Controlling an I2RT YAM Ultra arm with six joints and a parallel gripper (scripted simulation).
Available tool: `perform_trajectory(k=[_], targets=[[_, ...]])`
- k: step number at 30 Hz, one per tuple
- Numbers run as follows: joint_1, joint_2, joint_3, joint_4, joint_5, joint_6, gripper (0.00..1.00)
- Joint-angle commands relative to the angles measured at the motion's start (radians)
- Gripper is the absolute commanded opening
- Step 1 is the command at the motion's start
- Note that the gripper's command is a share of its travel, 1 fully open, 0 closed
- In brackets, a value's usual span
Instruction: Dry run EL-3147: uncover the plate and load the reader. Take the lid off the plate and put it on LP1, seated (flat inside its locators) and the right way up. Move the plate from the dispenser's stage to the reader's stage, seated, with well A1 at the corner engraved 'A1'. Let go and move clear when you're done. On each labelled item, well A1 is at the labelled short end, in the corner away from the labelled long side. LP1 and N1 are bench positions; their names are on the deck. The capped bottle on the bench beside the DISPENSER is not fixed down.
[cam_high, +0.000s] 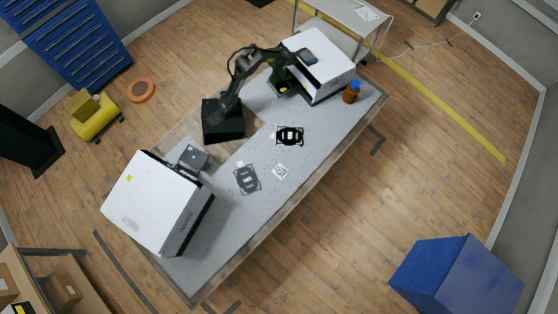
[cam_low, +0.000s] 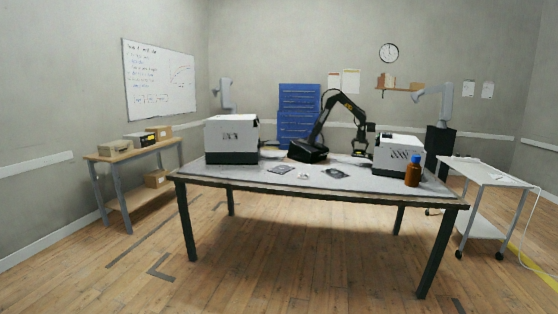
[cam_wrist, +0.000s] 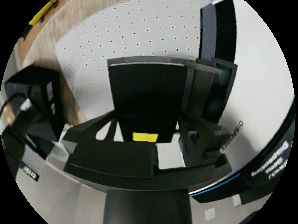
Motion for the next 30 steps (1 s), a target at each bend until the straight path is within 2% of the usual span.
perform_trajectory(k=[1, 10, 30], targets=[[0.008, -0.040, 0.032, -0.016, -0.015, 0.005, 0.85], [0.014, -0.049, 0.019, -0.020, -0.015, 0.007, 0.85], [-0.003, -0.052, 0.051, -0.058, -0.004, 0.010, 0.85]])
